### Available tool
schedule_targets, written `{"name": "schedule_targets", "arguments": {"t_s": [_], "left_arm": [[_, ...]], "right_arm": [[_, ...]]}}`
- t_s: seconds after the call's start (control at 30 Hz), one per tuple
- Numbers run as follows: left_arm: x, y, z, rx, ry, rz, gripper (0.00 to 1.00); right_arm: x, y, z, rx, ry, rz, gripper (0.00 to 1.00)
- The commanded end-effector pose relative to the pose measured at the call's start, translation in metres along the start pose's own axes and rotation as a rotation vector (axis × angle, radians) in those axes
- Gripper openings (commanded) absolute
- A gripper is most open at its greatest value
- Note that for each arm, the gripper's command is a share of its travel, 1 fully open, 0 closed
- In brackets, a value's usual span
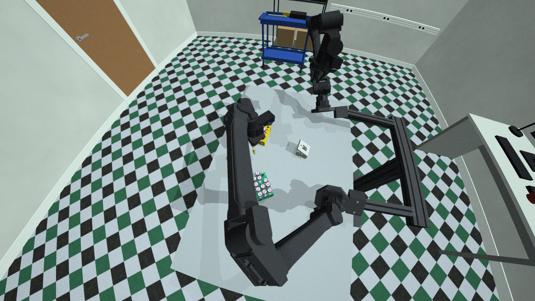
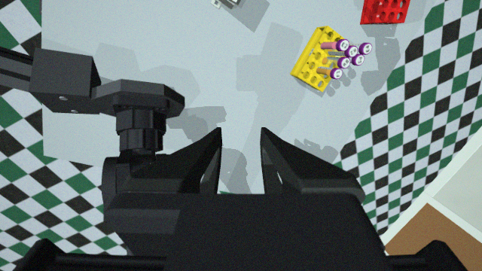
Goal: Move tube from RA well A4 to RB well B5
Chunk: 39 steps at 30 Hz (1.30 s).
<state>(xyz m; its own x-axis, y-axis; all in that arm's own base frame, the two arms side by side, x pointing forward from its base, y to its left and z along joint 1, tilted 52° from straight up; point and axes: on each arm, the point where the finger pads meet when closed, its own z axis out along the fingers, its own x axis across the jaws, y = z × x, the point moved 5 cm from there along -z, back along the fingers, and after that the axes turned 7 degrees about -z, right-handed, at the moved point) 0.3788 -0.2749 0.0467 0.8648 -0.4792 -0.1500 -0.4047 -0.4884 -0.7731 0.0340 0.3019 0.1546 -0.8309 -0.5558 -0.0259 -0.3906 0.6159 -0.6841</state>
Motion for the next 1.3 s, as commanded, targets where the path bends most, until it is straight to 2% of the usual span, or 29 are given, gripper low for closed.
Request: {"name": "schedule_targets", "arguments": {"t_s": [0.0, 0.1, 0.2, 0.3, 1.27], "left_arm": [[0.005, -0.003, 0.01, -0.002, -0.021, 0.157, 0.0], [0.005, -0.003, 0.01, -0.002, -0.021, 0.224, 0.0], [0.014, -0.003, 0.004, -0.01, -0.004, 0.212, 0.0], [0.017, 0.02, -0.012, -0.007, 0.039, 0.224, 0.0], [0.033, 0.103, -0.011, -0.006, 0.029, 0.213, 0.0]], "right_arm": [[-0.006, 0.003, -0.011, -0.028, -0.013, 0.011, 0.3], [-0.006, 0.003, -0.011, -0.028, -0.013, 0.011, 0.3], [-0.006, 0.003, -0.011, -0.028, -0.013, 0.011, 0.3], [-0.006, 0.003, -0.011, -0.028, -0.013, 0.011, 0.3], [-0.006, 0.003, -0.011, -0.028, -0.013, 0.011, 0.3]]}}
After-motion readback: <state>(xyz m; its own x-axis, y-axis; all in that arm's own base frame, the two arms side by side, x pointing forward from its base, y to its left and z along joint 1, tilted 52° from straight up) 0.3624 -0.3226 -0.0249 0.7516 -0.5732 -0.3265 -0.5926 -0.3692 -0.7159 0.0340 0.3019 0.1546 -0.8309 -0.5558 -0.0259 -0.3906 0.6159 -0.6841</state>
